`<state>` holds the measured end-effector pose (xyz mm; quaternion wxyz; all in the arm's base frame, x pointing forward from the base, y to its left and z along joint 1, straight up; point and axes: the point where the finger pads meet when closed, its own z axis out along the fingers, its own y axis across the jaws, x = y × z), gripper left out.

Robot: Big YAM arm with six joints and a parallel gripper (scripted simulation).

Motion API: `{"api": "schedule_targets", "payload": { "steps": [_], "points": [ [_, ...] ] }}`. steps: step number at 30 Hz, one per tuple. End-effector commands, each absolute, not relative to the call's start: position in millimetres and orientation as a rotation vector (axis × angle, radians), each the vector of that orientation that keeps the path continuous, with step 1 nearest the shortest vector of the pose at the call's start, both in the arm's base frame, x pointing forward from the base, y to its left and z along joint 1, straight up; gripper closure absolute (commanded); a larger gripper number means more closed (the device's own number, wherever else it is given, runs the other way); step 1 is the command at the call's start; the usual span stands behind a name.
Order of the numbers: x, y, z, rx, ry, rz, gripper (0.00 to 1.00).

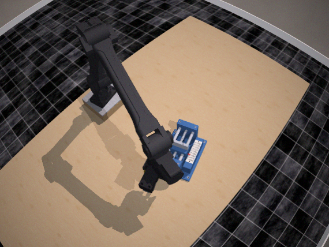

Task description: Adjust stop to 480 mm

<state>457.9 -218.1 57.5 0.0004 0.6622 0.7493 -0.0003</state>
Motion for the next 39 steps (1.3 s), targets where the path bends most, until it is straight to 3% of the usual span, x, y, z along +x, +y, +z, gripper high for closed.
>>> {"api": "schedule_targets", "payload": {
  "steps": [1,18,35,39],
  "points": [
    [467,-219,74,2.055,2.324,0.014,0.47],
    [474,-222,176,2.034,2.301,0.028,0.47],
    [464,-217,175,2.053,2.321,0.015,0.47],
    [489,-204,179,2.043,2.312,0.025,0.47]
  ]
}}
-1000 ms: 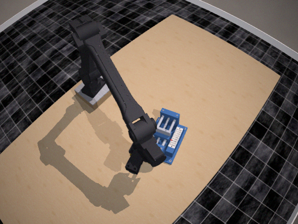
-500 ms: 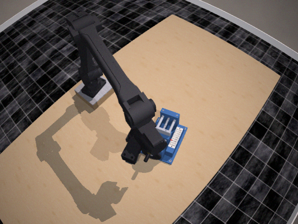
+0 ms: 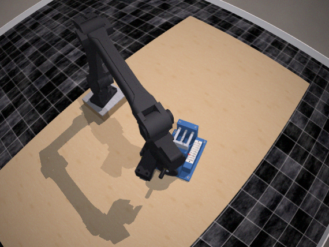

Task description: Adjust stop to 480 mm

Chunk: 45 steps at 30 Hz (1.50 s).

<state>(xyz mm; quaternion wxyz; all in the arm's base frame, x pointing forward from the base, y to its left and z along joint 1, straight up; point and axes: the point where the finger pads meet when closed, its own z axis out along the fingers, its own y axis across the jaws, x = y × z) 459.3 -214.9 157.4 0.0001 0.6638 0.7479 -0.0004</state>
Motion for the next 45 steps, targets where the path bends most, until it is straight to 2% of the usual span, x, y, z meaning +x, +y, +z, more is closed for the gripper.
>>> {"api": "schedule_targets", "payload": {
  "steps": [1,10,14,15,18,22,24,25,32,45],
  "points": [
    [494,-193,179,2.047,2.316,0.024,0.47],
    [531,-122,187,2.040,2.309,0.045,0.47],
    [532,-135,190,2.040,2.257,0.073,0.47],
    [515,-130,140,2.098,2.321,0.004,0.47],
    [515,-130,116,2.098,2.321,0.004,0.47],
    [518,-119,114,2.071,2.344,0.006,0.47],
    [515,-118,134,2.055,2.326,0.026,0.47],
    [533,-122,156,2.021,2.292,0.065,0.47],
    [534,-130,137,2.052,2.300,0.043,0.47],
    [534,-129,147,2.039,2.288,0.057,0.47]
  ]
}}
